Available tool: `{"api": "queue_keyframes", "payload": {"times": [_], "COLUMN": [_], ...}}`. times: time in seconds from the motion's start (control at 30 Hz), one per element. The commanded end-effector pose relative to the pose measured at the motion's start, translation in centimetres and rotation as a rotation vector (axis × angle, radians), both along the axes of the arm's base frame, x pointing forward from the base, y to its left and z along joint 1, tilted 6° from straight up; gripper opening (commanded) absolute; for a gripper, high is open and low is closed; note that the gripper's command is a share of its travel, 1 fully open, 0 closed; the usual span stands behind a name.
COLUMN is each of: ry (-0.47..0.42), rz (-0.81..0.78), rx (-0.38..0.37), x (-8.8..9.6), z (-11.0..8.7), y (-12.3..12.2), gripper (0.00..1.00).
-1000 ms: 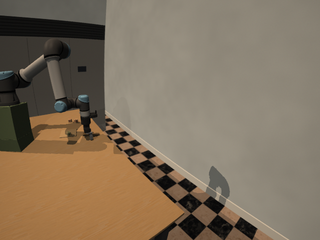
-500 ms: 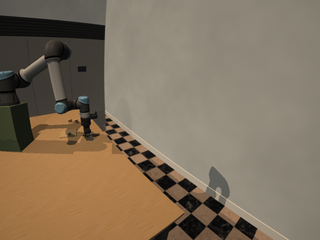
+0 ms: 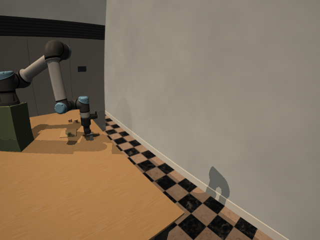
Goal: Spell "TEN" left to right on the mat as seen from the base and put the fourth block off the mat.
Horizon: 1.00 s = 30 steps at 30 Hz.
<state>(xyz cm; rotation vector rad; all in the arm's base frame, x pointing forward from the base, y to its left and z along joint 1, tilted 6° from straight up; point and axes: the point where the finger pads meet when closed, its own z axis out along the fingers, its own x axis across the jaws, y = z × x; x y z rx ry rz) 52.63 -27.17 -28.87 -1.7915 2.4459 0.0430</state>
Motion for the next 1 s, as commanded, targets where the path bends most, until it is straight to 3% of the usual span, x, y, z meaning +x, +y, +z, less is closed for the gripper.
{"api": "queue_keyframes", "payload": {"times": [0.0,0.37,0.4,0.93,0.97], "ry": [-0.001,-0.001,-0.001,-0.001,-0.001], "rz": [0.0,0.0,0.0,0.0,0.0], "rx": [-0.001,-0.001,-0.001,-0.001,-0.001], "x": [0.05,0.05,0.05,0.05,0.05], "z": [0.07,0.07,0.07,0.07,0.07], "y": [-0.05,-0.05,-0.05,-0.05,-0.05], "gripper": [1.0,1.0,0.87,0.87,0.57]}}
